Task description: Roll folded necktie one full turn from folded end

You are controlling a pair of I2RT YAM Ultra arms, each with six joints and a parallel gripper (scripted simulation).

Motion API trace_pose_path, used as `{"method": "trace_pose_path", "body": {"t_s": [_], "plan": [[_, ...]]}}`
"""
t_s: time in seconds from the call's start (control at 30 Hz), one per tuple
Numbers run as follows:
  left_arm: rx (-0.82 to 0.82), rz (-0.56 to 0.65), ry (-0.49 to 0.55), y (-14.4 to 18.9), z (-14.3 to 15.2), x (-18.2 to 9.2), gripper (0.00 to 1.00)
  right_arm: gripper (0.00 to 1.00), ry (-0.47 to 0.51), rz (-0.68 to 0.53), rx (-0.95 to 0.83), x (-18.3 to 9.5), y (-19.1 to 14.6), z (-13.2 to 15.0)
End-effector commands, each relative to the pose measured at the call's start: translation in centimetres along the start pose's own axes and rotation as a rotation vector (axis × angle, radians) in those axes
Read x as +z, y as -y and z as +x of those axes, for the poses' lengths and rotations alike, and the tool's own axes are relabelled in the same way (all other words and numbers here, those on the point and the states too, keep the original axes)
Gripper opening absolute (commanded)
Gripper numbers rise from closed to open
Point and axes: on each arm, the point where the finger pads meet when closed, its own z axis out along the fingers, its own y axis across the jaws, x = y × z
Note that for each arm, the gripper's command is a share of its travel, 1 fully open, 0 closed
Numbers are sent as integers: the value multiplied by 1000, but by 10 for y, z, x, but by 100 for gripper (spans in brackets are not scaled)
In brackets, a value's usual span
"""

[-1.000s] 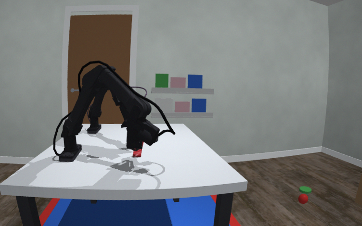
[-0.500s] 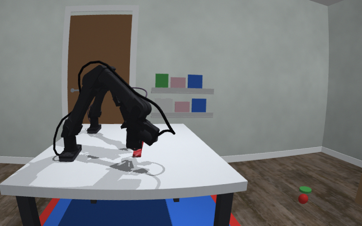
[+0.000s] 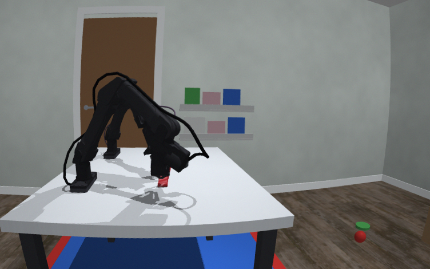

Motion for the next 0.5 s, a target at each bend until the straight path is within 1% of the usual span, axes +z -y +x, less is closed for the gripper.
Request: {"method": "trace_pose_path", "body": {"t_s": [0.0, 0.47], "plan": [[20, 20, 31, 12, -16, -7, 4, 46, 35, -2, -28, -13, -5, -8], [20, 20, 31, 12, -16, -7, 4, 46, 39, -2, -33, -13, -5, -10]]}}
